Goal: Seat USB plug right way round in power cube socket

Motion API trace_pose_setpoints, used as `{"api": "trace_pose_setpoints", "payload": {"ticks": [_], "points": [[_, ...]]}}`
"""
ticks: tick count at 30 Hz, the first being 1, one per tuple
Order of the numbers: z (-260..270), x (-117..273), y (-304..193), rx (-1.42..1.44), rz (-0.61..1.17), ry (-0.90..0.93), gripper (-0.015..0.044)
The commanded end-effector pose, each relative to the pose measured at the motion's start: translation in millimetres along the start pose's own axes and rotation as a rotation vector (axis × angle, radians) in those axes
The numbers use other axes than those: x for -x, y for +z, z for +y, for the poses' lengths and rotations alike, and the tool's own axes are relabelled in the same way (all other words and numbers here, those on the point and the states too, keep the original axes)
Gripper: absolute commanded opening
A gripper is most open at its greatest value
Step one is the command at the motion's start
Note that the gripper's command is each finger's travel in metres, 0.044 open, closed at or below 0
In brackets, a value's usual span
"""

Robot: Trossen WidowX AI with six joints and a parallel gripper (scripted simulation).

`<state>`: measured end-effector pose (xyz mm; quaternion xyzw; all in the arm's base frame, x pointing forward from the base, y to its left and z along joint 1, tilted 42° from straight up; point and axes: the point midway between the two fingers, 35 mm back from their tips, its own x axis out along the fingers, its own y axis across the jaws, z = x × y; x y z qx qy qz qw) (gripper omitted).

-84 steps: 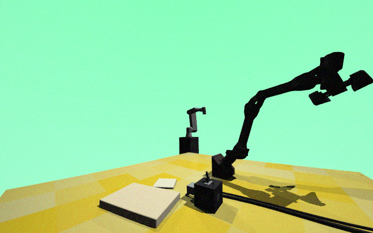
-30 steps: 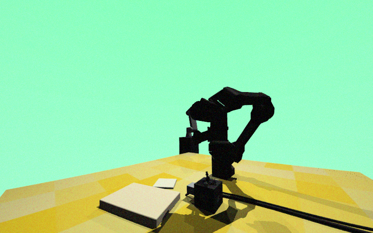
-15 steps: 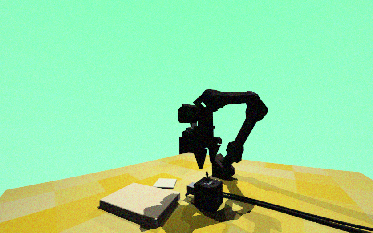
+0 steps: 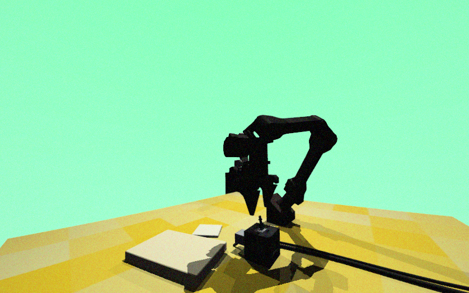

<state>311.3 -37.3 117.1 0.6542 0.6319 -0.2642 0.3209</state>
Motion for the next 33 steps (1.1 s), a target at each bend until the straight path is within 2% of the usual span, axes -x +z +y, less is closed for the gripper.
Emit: {"api": "trace_pose_setpoints", "payload": {"ticks": [1,21,33], "points": [[0,-5,0,-0.005,0.000,-0.003,0.0440],[0,-21,0,-0.004,0.000,-0.002,0.0440],[-1,-19,1,0.001,-0.005,-0.004,0.0125]]}}
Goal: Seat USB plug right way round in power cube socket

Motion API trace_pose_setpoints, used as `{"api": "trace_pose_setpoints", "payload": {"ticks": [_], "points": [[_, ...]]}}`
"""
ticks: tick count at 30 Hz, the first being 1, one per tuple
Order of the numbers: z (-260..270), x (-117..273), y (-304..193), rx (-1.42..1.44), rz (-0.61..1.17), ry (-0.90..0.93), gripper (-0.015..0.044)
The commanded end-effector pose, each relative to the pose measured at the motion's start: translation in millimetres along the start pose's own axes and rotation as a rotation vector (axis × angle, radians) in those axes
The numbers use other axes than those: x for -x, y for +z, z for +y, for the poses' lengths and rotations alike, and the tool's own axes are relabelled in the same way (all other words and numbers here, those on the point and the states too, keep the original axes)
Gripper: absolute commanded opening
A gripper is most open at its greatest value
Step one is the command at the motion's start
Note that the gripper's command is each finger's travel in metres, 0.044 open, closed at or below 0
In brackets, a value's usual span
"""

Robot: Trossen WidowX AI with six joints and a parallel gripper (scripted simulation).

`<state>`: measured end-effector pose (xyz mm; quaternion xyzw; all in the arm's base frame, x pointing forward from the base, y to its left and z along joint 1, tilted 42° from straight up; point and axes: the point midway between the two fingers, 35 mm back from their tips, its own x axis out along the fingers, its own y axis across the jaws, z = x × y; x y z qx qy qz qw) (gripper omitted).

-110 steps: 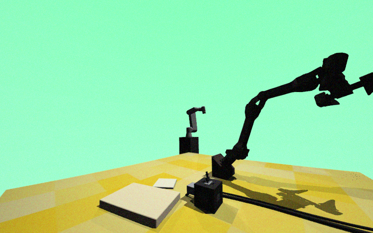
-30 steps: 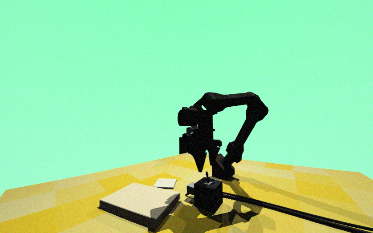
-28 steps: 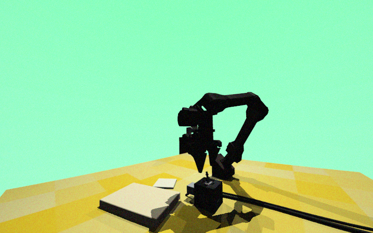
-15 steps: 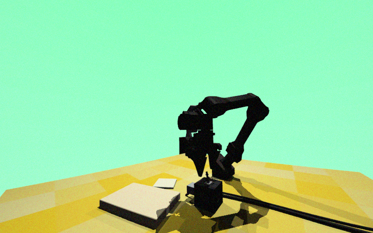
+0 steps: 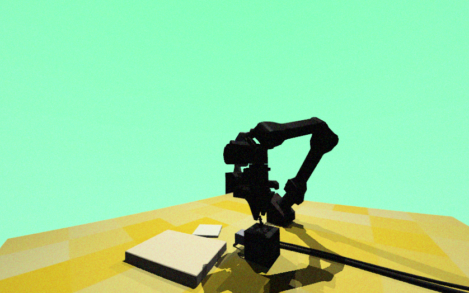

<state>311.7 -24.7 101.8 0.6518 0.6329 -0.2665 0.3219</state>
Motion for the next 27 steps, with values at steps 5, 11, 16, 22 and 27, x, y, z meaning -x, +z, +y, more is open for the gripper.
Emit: {"api": "trace_pose_setpoints", "payload": {"ticks": [5,11,16,22,27], "points": [[0.2,0.3,0.0,0.000,0.000,0.001,0.0000],[0.2,0.3,0.0,0.000,0.000,0.001,0.0000],[0.2,0.3,0.0,0.000,0.000,0.001,0.0000],[0.2,0.3,0.0,0.000,0.000,0.001,0.0000],[0.1,2.3,0.0,0.000,0.000,0.001,0.0000]]}}
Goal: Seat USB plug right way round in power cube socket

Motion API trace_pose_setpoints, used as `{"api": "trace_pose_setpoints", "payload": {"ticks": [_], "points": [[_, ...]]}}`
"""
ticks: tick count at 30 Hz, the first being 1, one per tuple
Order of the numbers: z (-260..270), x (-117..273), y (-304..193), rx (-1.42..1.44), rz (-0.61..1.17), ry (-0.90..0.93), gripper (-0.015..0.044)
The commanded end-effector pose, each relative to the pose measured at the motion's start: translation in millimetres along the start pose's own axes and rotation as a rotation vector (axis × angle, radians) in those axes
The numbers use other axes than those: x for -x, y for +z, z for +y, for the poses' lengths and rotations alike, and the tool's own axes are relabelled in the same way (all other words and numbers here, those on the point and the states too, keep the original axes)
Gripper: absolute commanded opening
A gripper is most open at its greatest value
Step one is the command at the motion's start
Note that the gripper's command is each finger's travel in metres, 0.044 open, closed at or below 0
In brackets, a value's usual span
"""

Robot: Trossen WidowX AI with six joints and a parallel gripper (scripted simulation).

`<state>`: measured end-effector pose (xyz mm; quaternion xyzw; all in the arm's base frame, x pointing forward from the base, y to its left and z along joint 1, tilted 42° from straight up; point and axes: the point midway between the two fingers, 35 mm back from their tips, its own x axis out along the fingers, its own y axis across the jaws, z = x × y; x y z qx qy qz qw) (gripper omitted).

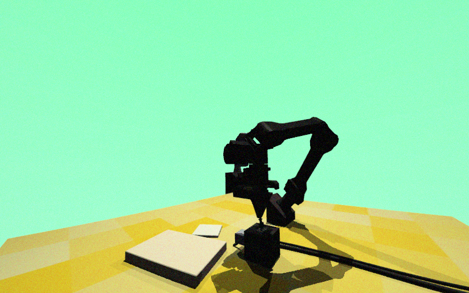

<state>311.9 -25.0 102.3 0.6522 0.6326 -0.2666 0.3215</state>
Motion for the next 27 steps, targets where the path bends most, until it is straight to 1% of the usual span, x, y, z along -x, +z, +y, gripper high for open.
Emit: {"api": "trace_pose_setpoints", "payload": {"ticks": [1,27], "points": [[0,2,0,0.001,0.000,0.000,0.0000],[0,20,0,0.001,-0.001,0.000,0.0000]]}}
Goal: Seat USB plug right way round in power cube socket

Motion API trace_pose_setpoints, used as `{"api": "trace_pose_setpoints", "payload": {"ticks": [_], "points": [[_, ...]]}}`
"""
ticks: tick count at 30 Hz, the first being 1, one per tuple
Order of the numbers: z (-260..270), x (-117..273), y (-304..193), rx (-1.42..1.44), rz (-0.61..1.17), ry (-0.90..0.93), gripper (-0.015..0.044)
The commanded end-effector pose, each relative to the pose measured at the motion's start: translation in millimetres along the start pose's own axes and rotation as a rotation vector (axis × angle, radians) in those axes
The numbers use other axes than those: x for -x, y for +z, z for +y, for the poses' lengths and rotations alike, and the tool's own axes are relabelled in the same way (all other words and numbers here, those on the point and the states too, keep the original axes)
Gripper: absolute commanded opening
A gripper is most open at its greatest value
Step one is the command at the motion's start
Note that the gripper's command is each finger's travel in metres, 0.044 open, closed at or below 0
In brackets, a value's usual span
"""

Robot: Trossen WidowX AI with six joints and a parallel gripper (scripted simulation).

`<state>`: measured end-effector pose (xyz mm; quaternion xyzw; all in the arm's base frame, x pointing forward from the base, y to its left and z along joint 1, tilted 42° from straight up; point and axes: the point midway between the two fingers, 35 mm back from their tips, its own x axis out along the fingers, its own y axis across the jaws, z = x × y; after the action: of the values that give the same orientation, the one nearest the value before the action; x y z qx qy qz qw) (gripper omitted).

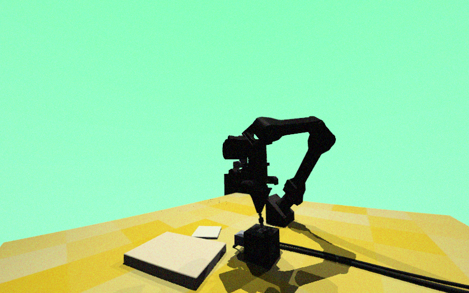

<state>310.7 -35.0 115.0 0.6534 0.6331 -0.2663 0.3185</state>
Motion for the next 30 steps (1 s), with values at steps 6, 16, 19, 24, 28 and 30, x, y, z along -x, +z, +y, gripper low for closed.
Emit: {"api": "trace_pose_setpoints", "payload": {"ticks": [6,16,19,24,28,30], "points": [[0.1,7.6,1.1,0.005,-0.006,0.000,0.0000],[0.1,13.2,1.1,0.005,-0.006,0.000,0.0000],[0.1,11.8,0.6,0.017,-0.003,0.000,0.0000],[0.1,10.9,0.3,0.108,-0.001,0.000,0.0000],[0.1,10.6,0.2,0.219,-0.001,0.000,0.0000],[0.1,10.5,0.2,0.275,-0.001,0.000,0.0000]]}}
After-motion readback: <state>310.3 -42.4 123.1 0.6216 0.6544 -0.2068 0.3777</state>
